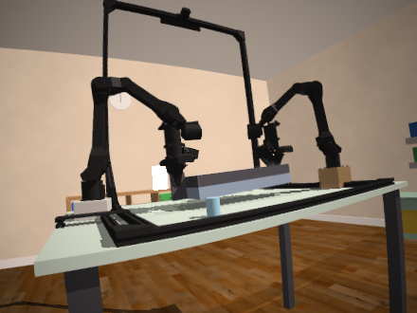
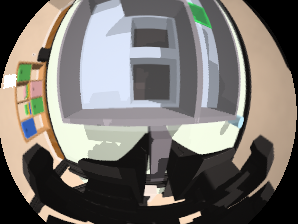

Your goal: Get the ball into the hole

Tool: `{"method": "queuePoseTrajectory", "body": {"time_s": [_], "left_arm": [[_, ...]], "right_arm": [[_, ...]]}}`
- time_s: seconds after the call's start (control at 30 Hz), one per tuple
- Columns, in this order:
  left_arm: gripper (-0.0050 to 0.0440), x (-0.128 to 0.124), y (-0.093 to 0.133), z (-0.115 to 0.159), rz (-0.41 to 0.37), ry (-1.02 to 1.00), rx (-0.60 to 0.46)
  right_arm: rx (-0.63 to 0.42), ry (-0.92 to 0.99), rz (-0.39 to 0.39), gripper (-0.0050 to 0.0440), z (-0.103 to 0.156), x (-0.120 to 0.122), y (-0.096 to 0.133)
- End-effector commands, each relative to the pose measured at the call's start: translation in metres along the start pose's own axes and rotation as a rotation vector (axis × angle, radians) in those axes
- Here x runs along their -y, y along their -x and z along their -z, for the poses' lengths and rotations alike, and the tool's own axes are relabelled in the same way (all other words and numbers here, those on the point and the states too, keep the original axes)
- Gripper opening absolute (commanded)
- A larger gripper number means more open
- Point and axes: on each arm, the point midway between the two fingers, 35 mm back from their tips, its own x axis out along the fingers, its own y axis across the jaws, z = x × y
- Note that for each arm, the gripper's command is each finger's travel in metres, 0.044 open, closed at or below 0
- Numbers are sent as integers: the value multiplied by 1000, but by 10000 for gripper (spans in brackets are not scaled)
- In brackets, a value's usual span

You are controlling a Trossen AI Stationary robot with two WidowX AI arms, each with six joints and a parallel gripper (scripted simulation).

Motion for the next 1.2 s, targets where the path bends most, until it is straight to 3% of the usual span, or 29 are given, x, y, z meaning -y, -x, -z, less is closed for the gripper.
{"method": "queuePoseTrajectory", "body": {"time_s": [0.0, 0.33, 0.7, 0.87, 1.17], "left_arm": [[20, 0, -2, 0, 0, 0, 9], [20, 0, -20, 2, -1, 0, 85], [20, 1, -21, 2, -5, 0, 91], [20, 1, -13, 1, -2, 0, 54], [20, 1, -41, 0, -1, 0, 48]], "right_arm": [[-6, 1, 0, 20, 0, 0, 4], [-81, 1, 1, 20, -4, 0, 22], [-87, 1, 5, 20, -4, 0, 23], [-50, 1, 2, 20, -2, 0, 14], [-45, 0, 1, 20, -1, 0, -17]]}}
